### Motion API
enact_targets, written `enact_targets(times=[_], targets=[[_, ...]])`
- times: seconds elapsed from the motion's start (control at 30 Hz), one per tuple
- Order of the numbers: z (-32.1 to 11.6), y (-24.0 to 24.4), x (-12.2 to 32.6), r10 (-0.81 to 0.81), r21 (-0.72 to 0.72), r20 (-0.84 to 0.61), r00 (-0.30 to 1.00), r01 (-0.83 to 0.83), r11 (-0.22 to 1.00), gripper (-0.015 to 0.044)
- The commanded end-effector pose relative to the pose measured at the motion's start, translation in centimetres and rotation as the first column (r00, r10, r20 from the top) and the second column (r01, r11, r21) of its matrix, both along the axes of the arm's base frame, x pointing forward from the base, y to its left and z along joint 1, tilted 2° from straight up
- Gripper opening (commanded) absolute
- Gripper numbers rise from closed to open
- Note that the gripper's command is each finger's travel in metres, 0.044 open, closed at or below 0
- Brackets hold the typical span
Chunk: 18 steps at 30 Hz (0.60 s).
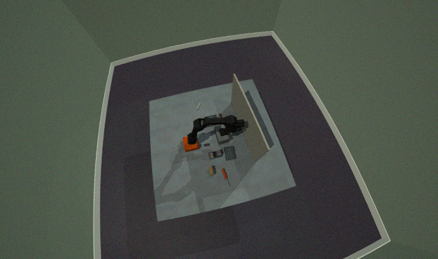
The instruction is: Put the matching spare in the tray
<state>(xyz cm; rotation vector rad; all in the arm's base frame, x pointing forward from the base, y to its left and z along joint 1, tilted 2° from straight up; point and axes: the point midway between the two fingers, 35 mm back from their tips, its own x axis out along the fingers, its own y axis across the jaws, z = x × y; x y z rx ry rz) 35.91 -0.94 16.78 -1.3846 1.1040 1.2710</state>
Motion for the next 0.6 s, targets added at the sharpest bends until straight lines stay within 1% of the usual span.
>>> enact_targets(times=[0.0,0.57], targets=[[0.3,-2.8,0.2,0.006,-0.001,0.003,1.0,-0.006,1.0,0.0],[0.5,-13.0,-1.3,0.021,-0.019,-0.007,1.0,-0.021,1.0,0.0]])
